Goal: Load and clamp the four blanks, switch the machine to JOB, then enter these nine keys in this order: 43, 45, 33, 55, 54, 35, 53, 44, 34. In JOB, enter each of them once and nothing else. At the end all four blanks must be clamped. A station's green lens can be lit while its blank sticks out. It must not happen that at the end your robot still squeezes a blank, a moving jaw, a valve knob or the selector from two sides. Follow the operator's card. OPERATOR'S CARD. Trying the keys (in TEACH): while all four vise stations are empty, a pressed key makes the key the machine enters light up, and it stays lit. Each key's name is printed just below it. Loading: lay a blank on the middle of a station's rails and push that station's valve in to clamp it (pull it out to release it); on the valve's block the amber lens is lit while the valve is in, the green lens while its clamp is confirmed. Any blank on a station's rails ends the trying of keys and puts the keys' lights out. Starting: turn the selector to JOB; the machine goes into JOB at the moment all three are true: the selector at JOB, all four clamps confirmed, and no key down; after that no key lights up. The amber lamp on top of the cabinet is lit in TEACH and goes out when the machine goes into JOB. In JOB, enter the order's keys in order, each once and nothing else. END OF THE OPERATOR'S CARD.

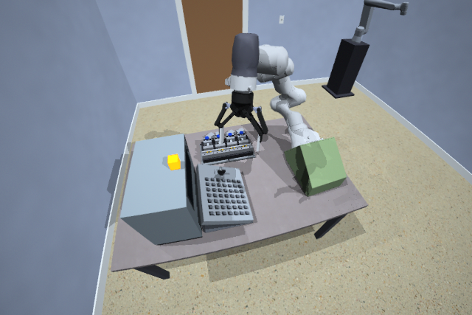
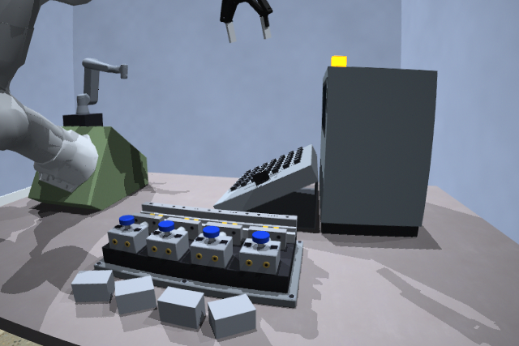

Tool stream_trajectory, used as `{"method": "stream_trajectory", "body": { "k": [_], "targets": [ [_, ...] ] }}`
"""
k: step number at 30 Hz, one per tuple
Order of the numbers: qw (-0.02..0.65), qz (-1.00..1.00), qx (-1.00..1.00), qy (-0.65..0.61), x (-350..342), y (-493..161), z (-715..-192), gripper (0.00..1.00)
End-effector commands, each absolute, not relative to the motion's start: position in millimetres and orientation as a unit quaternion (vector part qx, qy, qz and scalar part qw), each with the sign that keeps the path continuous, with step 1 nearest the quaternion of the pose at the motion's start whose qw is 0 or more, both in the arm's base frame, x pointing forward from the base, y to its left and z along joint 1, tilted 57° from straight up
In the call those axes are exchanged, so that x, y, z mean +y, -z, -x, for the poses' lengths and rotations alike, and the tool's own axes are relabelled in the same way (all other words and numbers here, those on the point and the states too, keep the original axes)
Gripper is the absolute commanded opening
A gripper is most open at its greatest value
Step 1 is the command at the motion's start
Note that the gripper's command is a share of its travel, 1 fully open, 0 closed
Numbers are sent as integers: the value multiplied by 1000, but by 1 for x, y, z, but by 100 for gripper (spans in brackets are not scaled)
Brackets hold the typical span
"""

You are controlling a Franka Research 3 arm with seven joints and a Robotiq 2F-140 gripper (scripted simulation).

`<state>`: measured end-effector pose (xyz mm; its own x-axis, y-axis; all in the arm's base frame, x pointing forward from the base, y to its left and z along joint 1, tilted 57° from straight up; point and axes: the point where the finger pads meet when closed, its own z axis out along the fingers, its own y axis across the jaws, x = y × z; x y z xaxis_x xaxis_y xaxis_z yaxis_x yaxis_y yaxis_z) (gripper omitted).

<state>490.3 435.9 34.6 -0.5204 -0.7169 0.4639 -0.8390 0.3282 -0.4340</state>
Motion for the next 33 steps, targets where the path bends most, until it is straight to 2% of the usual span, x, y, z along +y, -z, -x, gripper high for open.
{"method": "stream_trajectory", "body": {
  "k": [1, 11, 13, 15, 18, 19, 33],
  "targets": [
    [128, -558, -721, -390, 407, -28, -501, 100],
    [179, -665, -539, -485, 249, 72, -498, 100],
    [179, -665, -539, -485, 249, 72, -498, 100],
    [179, -665, -539, -485, 200, 106, -503, 100],
    [179, -665, -539, -485, 188, 113, -503, 100],
    [179, -665, -539, -485, 188, 113, -503, 0],
    [179, -665, -539, -485, 188, 113, -503, 0]
  ]
}}
